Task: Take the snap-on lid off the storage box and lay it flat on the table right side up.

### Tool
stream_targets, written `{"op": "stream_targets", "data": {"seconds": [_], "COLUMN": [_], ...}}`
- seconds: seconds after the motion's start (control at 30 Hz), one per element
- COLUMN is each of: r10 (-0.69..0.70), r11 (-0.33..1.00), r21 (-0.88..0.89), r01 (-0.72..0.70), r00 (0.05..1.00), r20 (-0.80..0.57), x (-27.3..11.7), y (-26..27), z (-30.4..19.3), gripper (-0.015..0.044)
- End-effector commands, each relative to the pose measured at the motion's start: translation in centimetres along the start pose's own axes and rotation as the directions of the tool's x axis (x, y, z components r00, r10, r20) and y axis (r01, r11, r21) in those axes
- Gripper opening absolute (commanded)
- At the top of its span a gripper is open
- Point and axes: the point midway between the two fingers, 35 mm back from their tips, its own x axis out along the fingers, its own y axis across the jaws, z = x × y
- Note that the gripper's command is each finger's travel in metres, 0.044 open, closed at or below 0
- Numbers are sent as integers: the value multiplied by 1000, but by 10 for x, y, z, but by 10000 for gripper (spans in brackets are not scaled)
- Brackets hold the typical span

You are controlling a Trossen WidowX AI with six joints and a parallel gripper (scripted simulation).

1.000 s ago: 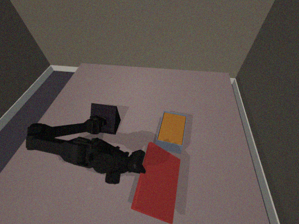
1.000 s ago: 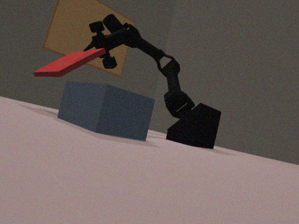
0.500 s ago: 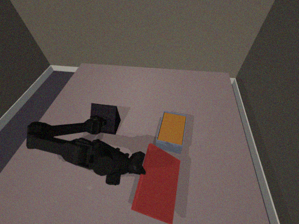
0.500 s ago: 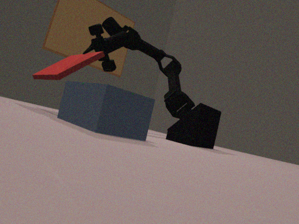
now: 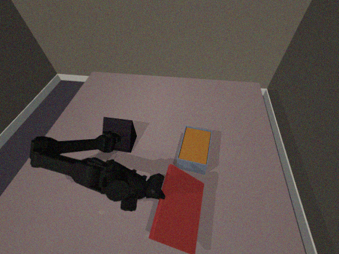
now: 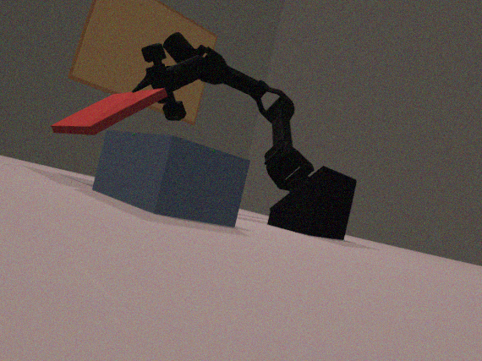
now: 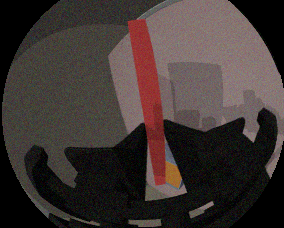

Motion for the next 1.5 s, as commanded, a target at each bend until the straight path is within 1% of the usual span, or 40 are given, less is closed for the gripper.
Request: {"op": "stream_targets", "data": {"seconds": [0.0,1.47], "r10": [9,10], "r11": [1000,1000], "r21": [-7,-8], "r01": [-9,-10], "r00": [1000,1000], "r20": [-11,-8], "x": [2,25], "y": [-1,-28], "z": [-3,-3], "gripper": [0,0]}}
